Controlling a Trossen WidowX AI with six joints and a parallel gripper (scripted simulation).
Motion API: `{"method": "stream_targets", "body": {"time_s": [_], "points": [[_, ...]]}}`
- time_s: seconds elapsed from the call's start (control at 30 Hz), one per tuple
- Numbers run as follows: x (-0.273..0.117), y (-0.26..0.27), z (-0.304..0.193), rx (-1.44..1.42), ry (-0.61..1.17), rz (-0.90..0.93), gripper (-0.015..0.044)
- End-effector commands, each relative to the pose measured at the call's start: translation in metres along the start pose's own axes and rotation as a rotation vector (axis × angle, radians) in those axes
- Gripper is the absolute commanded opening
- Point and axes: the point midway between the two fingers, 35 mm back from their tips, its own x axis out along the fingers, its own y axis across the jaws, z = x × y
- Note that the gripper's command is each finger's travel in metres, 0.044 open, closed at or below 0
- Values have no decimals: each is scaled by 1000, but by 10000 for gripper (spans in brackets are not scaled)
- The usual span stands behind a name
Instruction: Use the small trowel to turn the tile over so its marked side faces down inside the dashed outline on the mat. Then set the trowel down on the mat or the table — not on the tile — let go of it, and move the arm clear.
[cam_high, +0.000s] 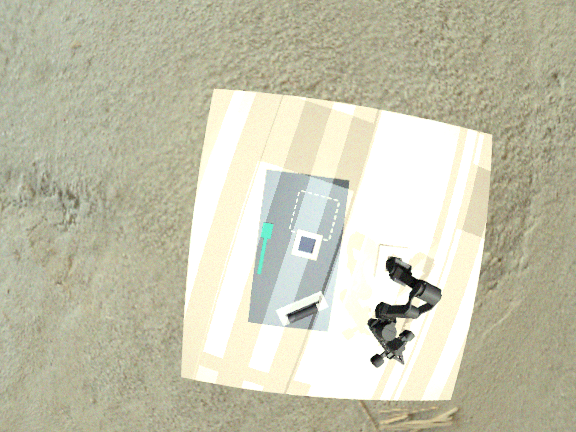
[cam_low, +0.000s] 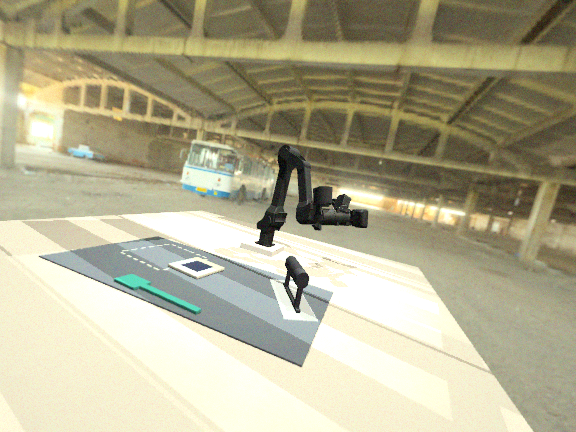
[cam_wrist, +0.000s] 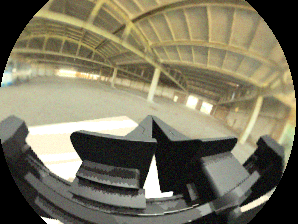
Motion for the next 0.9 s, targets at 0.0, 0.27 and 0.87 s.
{"method": "stream_targets", "body": {"time_s": [0.0,0.27,0.87], "points": [[0,0,0,0,0,0,26],[0,0,0,0,0,0,100],[0,0,0,0,0,0,48]]}}
